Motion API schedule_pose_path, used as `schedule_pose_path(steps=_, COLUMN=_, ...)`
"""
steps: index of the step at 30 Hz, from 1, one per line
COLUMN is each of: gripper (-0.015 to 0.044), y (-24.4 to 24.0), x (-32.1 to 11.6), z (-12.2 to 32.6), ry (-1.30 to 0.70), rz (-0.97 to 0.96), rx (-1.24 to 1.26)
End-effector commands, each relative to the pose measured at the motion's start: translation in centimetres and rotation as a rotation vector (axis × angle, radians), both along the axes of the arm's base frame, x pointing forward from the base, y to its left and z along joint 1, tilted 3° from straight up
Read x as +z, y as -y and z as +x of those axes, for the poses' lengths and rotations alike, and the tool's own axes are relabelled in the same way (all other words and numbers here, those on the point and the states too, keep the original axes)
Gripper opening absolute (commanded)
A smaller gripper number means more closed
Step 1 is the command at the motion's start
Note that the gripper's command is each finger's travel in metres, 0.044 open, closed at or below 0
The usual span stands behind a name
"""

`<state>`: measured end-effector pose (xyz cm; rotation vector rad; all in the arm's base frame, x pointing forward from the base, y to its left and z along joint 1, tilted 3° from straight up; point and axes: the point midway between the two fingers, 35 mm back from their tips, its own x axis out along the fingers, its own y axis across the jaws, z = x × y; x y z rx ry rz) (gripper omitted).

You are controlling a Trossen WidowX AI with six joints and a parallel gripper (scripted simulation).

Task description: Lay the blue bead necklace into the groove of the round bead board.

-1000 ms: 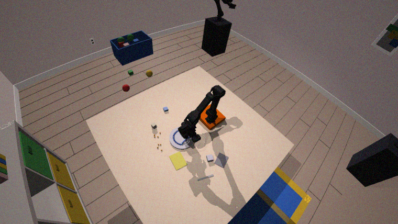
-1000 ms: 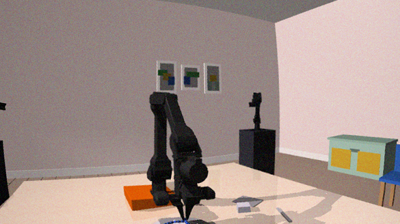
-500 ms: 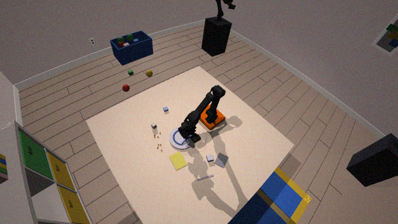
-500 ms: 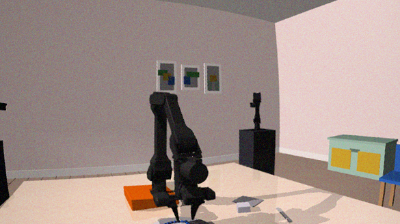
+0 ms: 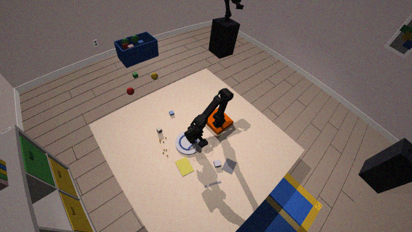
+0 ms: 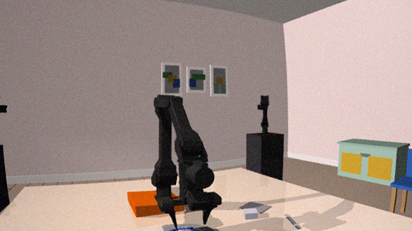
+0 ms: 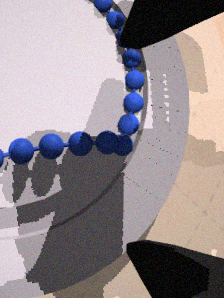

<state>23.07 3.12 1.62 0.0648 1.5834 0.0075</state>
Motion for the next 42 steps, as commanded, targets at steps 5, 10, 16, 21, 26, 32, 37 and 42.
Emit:
schedule_pose_path(steps=5, gripper=0.044, y=0.0, x=0.1, z=0.0, ry=0.002, rz=0.003, rx=-0.004)
schedule_pose_path(steps=10, gripper=0.0414, y=0.0, x=0.2, z=0.1, ry=0.002, rz=0.003, rx=-0.003)
schedule_pose_path(steps=16, gripper=0.0256, y=0.1, x=3.2, z=1.1, ry=0.004, rz=0.003, rx=0.013)
schedule_pose_path(steps=21, gripper=0.0125, y=0.1, x=2.9, z=1.1, ry=0.004, rz=0.003, rx=0.013)
schedule_pose_path(steps=26, gripper=0.012, y=0.1, x=2.6, z=1.3, ry=0.013, rz=0.001, rx=0.007)
schedule_pose_path(steps=32, gripper=0.012, y=0.1, x=2.0, z=1.3, ry=0.012, rz=0.002, rx=0.008)
schedule_pose_path(steps=37, gripper=0.012, y=0.0, x=1.1, z=1.2, ry=0.009, rz=0.002, rx=0.01)
schedule_pose_path(steps=42, gripper=0.012, y=0.0, x=0.3, z=1.2, ry=0.007, rz=0.002, rx=0.011)
